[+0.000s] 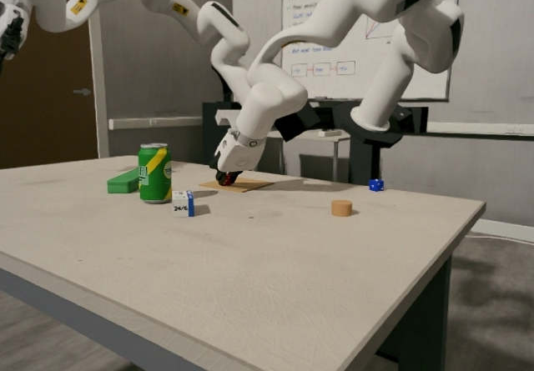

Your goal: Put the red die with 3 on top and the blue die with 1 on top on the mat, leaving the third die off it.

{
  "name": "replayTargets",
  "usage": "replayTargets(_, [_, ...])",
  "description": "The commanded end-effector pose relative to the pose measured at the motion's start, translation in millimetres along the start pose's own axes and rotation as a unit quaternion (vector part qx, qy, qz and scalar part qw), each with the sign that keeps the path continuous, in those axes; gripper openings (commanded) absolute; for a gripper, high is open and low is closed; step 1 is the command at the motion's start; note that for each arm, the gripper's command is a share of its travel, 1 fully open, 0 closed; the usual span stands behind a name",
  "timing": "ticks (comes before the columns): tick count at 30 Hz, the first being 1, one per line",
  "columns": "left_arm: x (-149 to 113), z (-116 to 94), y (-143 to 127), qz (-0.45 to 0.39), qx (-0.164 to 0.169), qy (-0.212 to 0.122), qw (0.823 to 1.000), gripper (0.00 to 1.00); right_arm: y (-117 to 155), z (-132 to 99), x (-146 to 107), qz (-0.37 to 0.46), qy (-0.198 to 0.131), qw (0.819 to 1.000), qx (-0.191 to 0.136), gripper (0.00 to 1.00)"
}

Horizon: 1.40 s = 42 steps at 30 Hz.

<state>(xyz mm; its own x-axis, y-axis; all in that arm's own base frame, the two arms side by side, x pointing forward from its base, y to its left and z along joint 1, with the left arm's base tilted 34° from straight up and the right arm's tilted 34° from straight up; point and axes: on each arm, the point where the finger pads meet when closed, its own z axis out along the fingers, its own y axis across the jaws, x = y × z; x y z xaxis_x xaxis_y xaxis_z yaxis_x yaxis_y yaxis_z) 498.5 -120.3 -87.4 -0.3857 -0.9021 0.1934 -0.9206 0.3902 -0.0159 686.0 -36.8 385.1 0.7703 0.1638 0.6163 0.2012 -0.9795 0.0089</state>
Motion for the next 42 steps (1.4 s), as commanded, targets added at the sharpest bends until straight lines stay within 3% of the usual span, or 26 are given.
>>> replayTargets(1, [0.6,-1.1,-1.3,0.001,0.001,0.000,1.000,0.22,-0.7,-2.3,2.2,-0.001,0.003,1.000,0.000,1.00])
replayTargets(10, [6.4,-6.9,-1.3,0.001,0.001,0.000,1.000,0.22,-0.7,-2.3,2.2,-0.001,0.003,1.000,0.000,1.00])
replayTargets(28, [47.1,-47.5,-1.1,0.001,0.001,0.000,1.000,0.22,-0.7,-2.3,2.2,-0.001,0.003,1.000,0.000,1.00])
replayTargets(42, [50.1,-50.5,-1.1,0.001,0.001,0.000,1.000,0.22,-0.7,-2.3,2.2,-0.001,0.003,1.000,0.000,1.00])
